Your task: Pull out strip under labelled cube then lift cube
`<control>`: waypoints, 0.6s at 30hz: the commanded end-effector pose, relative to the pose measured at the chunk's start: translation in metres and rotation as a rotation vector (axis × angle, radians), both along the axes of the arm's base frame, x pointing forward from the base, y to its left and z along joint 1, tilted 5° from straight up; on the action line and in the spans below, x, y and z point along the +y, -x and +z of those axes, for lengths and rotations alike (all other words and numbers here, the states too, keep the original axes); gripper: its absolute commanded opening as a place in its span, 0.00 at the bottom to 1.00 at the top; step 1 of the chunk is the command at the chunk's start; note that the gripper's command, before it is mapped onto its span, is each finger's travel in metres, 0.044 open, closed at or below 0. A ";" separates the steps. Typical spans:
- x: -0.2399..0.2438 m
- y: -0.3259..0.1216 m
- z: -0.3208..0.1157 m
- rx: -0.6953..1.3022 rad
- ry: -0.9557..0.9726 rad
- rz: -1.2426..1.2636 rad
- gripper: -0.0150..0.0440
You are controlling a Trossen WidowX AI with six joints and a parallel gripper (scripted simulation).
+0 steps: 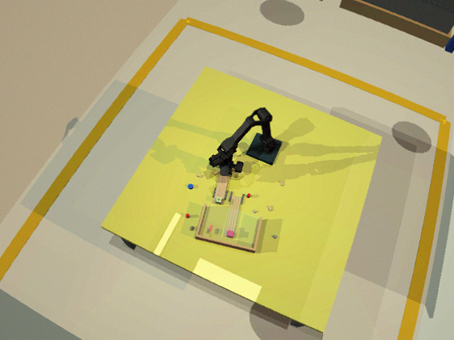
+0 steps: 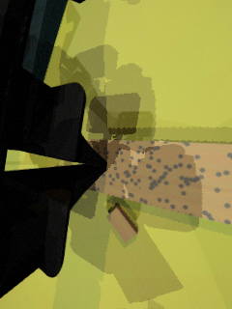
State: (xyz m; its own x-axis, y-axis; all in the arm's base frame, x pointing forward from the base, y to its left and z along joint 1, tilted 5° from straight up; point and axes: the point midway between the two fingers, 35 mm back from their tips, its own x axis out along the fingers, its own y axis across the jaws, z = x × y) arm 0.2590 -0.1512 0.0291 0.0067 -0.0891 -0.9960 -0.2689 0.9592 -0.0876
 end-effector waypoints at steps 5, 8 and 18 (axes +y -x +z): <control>0.003 -0.003 0.039 0.015 0.001 -0.002 0.25; 0.004 -0.005 0.038 0.015 0.001 0.000 0.30; 0.019 -0.046 0.040 0.014 0.000 0.019 0.74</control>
State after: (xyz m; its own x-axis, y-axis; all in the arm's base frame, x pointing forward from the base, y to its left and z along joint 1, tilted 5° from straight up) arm 0.2939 -0.1359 0.0674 -0.0043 -0.0866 -0.9962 -0.2912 0.9532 -0.0816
